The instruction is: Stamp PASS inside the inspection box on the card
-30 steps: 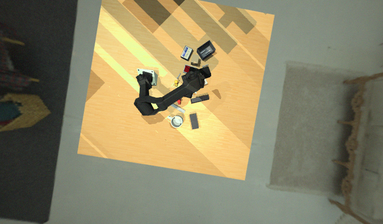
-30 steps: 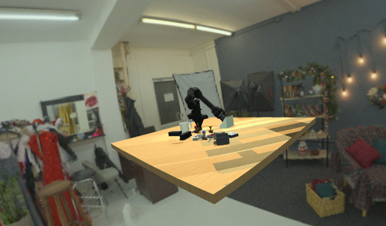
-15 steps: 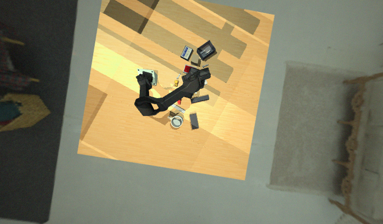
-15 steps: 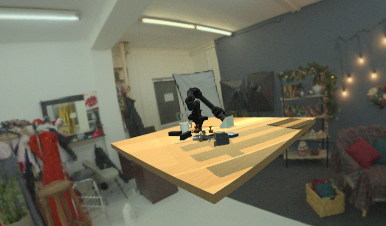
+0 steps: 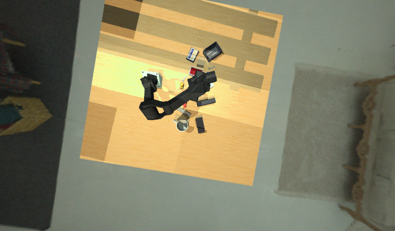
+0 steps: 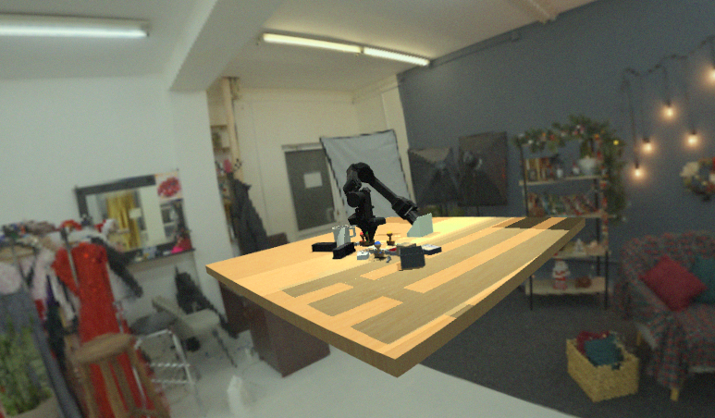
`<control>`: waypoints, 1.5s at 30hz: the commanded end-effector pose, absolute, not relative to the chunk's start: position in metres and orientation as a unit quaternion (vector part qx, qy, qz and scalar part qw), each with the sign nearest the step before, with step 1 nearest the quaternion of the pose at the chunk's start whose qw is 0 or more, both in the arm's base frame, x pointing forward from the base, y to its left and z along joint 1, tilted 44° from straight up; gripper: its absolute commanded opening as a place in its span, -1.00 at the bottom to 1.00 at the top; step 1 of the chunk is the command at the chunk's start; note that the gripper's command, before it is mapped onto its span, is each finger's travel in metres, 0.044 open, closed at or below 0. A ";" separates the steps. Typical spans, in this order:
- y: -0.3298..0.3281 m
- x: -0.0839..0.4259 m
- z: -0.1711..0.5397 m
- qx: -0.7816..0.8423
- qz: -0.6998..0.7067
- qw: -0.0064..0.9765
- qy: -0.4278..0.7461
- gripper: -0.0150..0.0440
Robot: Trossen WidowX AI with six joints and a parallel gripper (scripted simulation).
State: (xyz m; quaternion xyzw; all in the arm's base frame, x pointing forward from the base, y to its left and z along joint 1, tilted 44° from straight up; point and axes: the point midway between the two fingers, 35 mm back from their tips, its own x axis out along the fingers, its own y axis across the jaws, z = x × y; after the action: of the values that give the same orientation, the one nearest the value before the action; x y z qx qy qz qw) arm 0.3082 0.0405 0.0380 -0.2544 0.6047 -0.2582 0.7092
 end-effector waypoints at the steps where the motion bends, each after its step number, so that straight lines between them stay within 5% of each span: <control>1: 0.037 0.307 0.035 -0.258 -0.258 0.707 0.605 -0.49; 45: 0.024 0.308 0.022 -0.260 -0.258 0.708 0.604 -0.49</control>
State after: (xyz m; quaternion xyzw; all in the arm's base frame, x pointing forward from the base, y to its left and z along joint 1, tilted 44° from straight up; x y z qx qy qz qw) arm 0.3081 0.0247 0.0228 -0.2568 0.6047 -0.2582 0.7083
